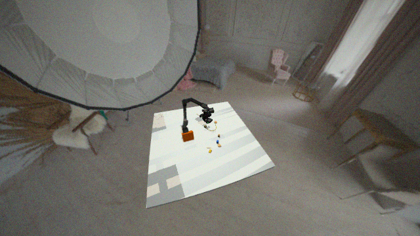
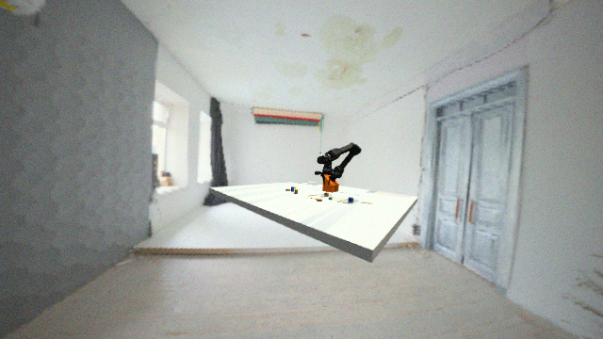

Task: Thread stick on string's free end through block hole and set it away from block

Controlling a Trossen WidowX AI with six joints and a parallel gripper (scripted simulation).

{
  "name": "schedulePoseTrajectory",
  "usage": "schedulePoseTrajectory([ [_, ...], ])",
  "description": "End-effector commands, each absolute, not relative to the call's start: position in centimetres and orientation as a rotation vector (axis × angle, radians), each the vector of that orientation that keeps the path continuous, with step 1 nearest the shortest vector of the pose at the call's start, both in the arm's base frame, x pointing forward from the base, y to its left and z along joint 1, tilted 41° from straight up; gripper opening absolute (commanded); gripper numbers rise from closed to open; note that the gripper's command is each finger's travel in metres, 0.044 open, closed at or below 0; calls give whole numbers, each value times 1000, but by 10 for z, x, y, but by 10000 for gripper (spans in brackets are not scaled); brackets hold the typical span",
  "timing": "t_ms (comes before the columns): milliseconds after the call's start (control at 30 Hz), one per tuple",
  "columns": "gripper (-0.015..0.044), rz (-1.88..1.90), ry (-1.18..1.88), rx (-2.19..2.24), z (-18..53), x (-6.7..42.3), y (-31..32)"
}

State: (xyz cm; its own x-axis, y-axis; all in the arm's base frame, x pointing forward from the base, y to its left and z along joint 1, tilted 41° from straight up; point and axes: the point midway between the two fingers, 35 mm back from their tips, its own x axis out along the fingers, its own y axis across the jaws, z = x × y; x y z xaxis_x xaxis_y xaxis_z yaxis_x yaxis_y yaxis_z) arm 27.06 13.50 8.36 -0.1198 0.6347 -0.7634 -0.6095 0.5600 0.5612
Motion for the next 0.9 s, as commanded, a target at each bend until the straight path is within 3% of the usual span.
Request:
schedulePoseTrajectory([
  [0,123,483,1668,633,94,262,145],
  [500,123,-351,1862,1298,103,252,155],
  [867,123,-367,1863,1310,103,252,156],
])
